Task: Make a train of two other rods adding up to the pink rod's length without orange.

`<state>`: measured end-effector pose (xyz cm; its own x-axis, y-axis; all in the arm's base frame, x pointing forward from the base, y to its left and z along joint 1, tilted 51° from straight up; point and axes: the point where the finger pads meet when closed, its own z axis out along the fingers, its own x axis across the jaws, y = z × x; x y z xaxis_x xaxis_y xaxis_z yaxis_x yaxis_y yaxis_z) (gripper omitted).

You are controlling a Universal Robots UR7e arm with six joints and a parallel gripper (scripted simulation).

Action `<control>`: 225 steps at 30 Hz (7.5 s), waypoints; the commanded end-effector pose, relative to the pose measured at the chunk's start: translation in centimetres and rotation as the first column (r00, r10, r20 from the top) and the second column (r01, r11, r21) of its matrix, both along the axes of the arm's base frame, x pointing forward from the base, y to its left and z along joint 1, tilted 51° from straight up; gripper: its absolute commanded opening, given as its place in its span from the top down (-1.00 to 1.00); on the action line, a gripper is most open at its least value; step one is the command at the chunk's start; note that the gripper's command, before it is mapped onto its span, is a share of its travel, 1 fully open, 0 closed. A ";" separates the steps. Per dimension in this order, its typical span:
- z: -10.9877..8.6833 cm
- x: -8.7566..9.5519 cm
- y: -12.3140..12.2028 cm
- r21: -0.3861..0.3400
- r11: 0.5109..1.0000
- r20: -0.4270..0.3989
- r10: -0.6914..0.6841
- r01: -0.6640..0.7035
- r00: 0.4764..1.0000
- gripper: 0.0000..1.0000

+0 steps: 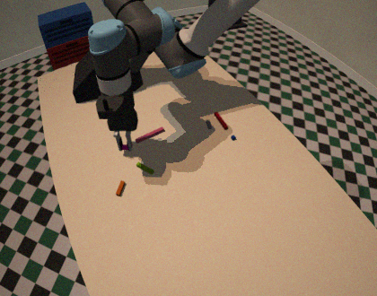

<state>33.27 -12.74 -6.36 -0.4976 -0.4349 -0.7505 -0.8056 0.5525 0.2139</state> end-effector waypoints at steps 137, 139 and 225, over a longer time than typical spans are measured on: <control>17.3 2.4 5.8 -0.092 0.542 -0.898 -0.408 0.836 0.165 0.19; 16.7 2.7 6.4 -0.092 0.542 -0.898 -0.408 0.836 0.165 0.19; 13.1 4.6 10.4 -0.094 0.538 -0.897 -0.411 0.837 0.163 0.19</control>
